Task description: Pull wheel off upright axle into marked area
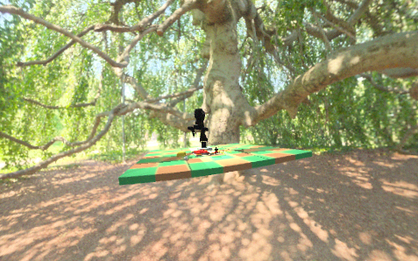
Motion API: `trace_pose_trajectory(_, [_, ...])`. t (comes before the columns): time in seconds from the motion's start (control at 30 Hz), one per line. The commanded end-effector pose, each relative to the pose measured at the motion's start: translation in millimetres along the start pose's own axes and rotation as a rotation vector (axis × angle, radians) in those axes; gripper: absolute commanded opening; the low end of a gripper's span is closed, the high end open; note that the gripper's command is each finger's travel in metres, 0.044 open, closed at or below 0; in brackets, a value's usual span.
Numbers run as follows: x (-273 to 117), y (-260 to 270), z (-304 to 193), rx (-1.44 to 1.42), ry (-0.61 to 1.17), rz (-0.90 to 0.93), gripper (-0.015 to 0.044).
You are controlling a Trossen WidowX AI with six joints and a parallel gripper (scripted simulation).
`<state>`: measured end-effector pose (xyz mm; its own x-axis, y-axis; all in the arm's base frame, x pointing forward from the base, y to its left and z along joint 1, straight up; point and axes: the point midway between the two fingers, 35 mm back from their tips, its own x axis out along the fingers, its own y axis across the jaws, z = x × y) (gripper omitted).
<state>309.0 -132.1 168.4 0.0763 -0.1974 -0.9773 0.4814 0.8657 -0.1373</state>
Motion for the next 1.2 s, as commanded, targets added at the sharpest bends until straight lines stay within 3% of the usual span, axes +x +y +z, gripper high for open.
trace_pose_trajectory(0.0, [9.8, 72.0, -5.0, -0.21, 0.04, 0.086, 0.03])
trace_pose_trajectory(0.23, [17.4, 161.5, -33.8, -0.475, 0.096, 0.178, 0.03])
trace_pose_trajectory(0.7, [20.7, 165.8, -36.2, -0.478, 0.097, 0.179, 0.03])
trace_pose_trajectory(1.03, [85.2, 176.8, -45.5, -0.478, 0.097, 0.179, 0.03])
trace_pose_trajectory(1.17, [89.8, 178.3, -47.0, -0.478, 0.097, 0.18, 0.03])
